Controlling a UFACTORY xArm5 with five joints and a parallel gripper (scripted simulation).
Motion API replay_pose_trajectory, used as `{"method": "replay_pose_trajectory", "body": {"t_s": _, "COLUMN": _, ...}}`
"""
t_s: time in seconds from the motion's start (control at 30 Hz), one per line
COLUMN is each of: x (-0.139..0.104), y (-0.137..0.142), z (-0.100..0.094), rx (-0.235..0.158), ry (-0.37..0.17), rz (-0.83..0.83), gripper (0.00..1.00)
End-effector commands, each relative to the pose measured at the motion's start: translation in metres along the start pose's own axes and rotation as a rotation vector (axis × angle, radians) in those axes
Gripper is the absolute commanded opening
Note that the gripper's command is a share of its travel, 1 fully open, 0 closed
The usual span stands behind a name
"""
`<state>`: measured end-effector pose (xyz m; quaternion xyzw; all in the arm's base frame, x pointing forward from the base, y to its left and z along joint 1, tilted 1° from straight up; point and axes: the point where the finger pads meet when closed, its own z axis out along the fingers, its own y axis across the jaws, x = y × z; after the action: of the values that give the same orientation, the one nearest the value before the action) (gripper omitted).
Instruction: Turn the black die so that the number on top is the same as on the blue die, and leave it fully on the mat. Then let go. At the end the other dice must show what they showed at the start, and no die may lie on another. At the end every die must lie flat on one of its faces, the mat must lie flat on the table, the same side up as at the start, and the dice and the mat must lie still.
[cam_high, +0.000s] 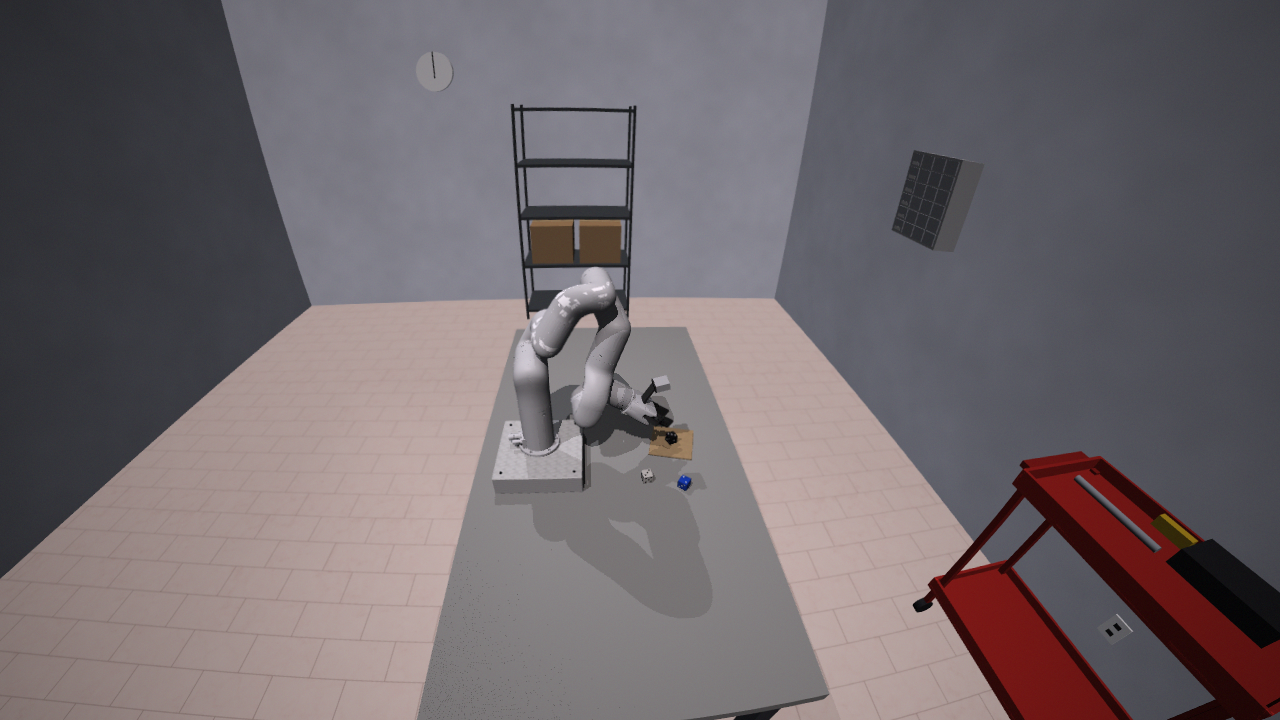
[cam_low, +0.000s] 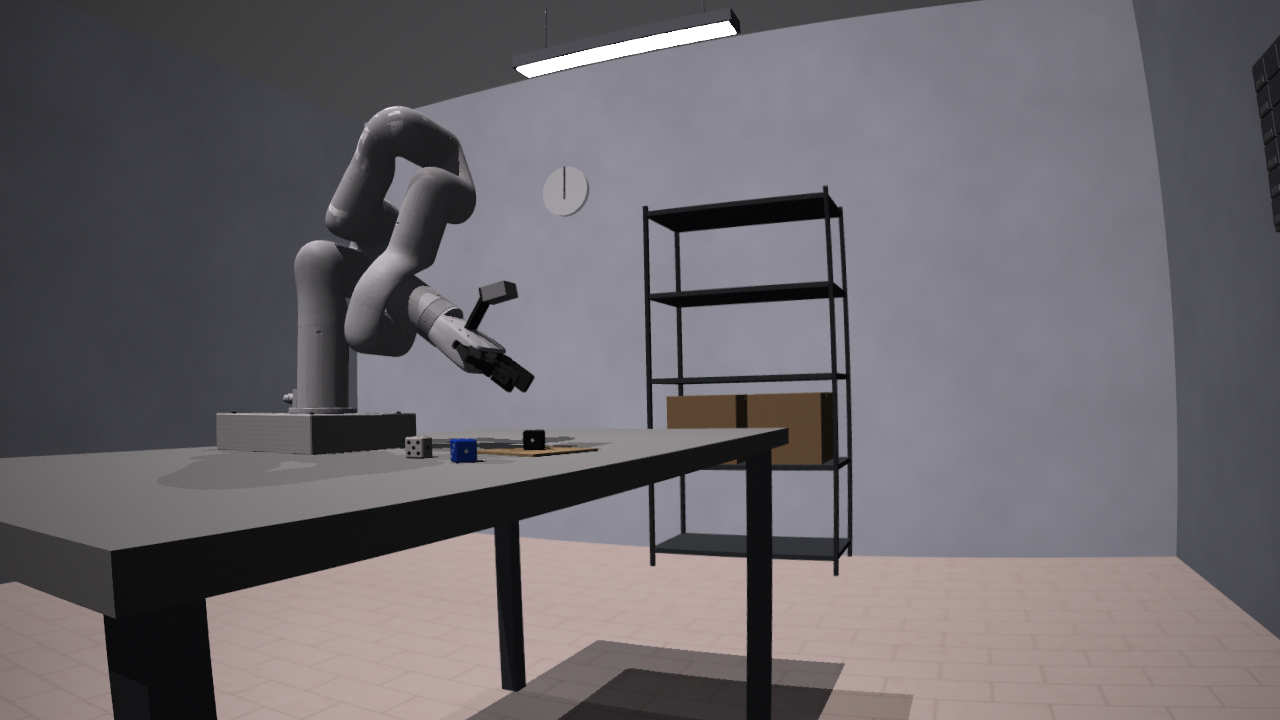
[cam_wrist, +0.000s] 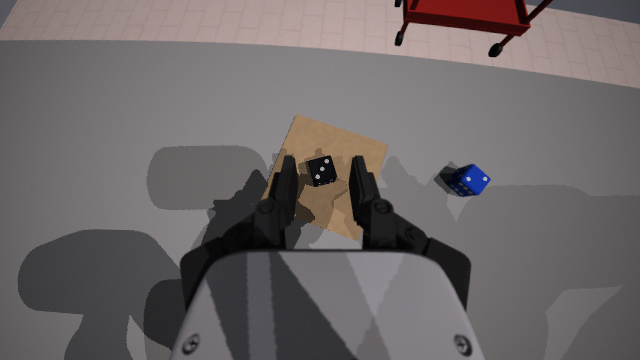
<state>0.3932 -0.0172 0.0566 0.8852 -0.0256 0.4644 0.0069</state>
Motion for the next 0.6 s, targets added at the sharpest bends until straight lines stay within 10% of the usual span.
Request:
{"method": "replay_pose_trajectory", "body": {"t_s": 0.0, "x": 0.0029, "y": 0.0000, "z": -0.0015, "rx": 0.000, "ry": -0.003, "rz": 0.000, "gripper": 0.47}}
{"method": "replay_pose_trajectory", "body": {"t_s": 0.37, "x": 0.0066, "y": -0.0005, "z": 0.0023, "rx": 0.000, "ry": -0.078, "rz": 0.000, "gripper": 0.47}}
{"method": "replay_pose_trajectory", "body": {"t_s": 0.57, "x": 0.0126, "y": -0.0013, "z": 0.0063, "rx": -0.001, "ry": -0.219, "rz": 0.000, "gripper": 0.47}}
